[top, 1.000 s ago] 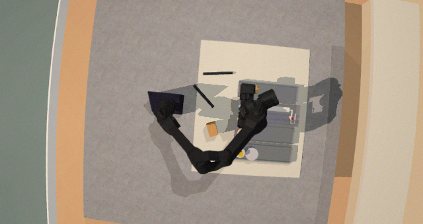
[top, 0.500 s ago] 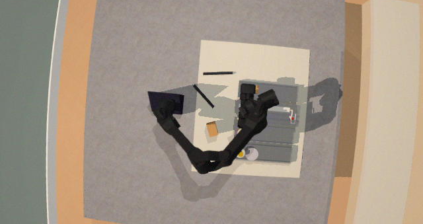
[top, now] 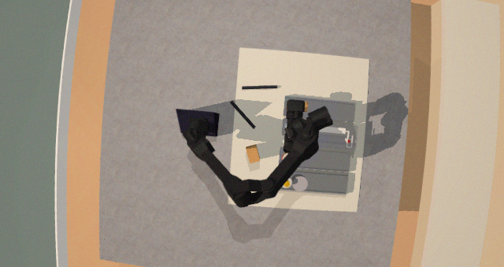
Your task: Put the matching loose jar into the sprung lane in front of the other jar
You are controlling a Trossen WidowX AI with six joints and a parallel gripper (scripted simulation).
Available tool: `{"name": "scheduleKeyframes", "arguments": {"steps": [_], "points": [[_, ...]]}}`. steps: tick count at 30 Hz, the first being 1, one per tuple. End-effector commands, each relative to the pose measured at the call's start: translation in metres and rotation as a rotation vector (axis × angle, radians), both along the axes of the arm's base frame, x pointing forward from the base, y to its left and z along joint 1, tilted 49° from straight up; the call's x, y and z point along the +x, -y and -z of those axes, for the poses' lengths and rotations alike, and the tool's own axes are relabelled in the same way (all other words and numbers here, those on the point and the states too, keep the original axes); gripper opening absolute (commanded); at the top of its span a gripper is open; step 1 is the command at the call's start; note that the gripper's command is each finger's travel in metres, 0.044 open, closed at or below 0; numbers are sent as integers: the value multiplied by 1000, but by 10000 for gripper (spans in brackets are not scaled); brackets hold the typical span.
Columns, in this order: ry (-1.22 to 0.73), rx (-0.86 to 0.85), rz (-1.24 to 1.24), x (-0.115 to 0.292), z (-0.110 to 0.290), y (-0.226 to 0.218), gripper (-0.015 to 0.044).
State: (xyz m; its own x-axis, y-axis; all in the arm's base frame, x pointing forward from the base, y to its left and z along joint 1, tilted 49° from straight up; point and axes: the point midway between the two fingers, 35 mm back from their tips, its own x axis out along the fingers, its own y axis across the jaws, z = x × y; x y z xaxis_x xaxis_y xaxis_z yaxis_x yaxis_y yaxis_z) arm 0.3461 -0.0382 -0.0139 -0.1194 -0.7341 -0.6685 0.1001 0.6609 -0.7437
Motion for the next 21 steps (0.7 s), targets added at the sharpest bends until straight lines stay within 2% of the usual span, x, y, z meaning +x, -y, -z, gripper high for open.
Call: {"name": "scheduleKeyframes", "arguments": {"steps": [1,21], "points": [[20,-10,-6,7,-3,2,0],[21,-10,-6,7,0,4,0]]}}
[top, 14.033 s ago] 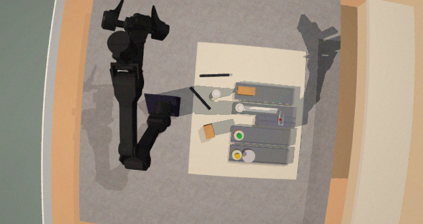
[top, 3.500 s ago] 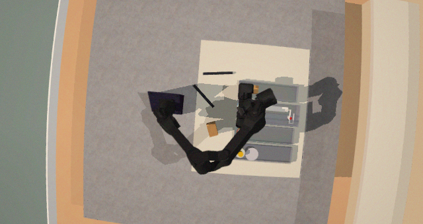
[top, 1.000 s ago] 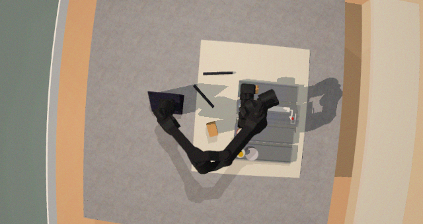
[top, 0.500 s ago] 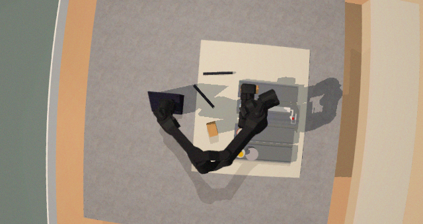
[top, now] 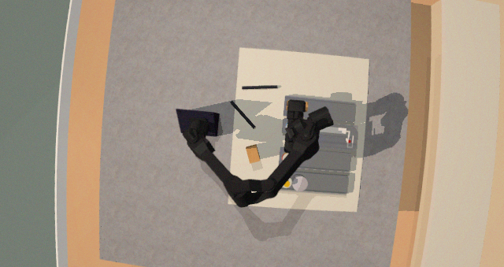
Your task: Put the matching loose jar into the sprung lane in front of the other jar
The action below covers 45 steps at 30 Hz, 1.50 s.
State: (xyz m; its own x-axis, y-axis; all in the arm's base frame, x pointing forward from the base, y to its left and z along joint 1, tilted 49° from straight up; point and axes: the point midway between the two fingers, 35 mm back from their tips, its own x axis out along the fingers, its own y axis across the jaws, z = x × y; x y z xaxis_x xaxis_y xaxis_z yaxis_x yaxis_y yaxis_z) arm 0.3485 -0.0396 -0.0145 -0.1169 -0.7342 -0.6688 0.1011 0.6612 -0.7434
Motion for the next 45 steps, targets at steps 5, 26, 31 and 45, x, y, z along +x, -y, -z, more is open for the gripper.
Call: {"name": "scheduleKeyframes", "arguments": {"steps": [5,26,31,45], "points": [[18,-11,-5,5,0,4,0],[18,-11,-5,4,4,8,0],[18,-11,-5,3,5,9,0],[18,-11,-5,2,7,12,0]]}}
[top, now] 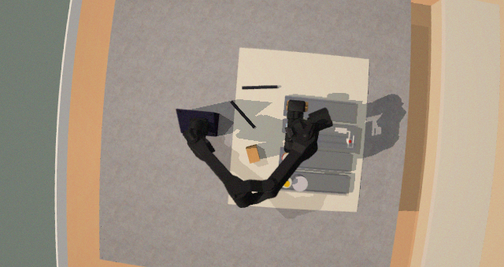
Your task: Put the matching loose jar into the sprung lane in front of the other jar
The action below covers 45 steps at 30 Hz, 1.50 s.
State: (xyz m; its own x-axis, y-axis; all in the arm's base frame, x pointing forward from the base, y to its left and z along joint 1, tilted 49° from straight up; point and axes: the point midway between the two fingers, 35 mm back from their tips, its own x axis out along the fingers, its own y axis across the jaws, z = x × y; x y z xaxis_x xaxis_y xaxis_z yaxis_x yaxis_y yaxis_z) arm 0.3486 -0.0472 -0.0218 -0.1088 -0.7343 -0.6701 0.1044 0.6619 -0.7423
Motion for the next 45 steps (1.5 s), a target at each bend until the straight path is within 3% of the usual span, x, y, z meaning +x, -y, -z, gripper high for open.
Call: {"name": "scheduleKeyframes", "arguments": {"steps": [1,45], "points": [[10,-11,-1,2,0,5,0],[10,-12,-1,0,6,11,0]]}}
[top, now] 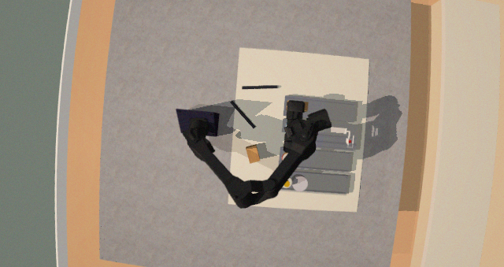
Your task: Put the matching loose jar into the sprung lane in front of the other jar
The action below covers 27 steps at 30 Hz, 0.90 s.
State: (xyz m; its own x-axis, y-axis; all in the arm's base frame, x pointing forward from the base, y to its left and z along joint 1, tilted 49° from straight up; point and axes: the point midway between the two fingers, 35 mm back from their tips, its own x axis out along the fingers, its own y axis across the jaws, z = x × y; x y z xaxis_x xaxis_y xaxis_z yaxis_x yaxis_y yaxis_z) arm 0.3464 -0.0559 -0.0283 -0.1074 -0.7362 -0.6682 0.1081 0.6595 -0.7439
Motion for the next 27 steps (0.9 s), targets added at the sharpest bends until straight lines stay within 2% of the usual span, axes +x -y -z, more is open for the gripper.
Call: {"name": "scheduleKeyframes", "arguments": {"steps": [1,27], "points": [[6,-9,-2,2,0,3,0],[6,-9,-2,-1,1,2,0]]}}
